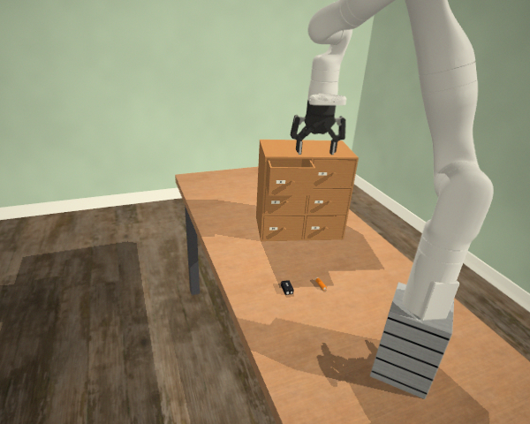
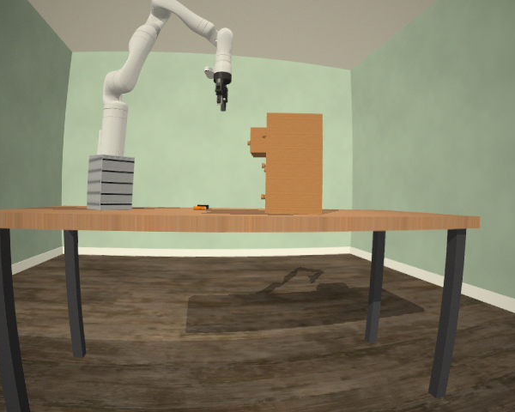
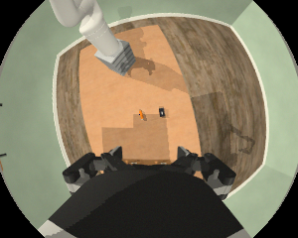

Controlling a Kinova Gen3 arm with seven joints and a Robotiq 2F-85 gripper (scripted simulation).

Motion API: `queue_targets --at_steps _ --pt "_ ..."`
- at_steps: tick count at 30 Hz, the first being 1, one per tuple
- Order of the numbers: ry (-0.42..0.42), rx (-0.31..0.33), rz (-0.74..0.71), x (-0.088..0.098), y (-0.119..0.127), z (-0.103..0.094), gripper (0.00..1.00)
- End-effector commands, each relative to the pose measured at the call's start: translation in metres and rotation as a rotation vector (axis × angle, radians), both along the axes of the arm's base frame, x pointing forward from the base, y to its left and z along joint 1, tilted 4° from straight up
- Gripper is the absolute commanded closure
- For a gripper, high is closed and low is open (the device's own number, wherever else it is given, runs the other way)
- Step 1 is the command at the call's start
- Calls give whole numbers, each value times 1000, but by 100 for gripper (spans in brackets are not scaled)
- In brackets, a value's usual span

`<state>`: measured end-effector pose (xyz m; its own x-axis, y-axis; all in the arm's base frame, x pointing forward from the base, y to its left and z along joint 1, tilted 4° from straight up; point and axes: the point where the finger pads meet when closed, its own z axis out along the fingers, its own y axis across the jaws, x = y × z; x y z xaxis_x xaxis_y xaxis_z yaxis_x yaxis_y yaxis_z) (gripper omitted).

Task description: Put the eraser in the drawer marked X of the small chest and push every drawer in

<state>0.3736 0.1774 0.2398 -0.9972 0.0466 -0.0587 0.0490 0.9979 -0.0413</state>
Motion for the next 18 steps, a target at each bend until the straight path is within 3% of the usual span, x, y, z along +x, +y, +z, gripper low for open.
queue_targets --at_steps 1,7,16,18 --pt "-1 1 0 0 0 0 0" --pt "-1 1 0 -11 4 -3 0" --pt "-1 1 0 -57 22 -16 0" --pt "-1 1 0 -57 22 -16 0"
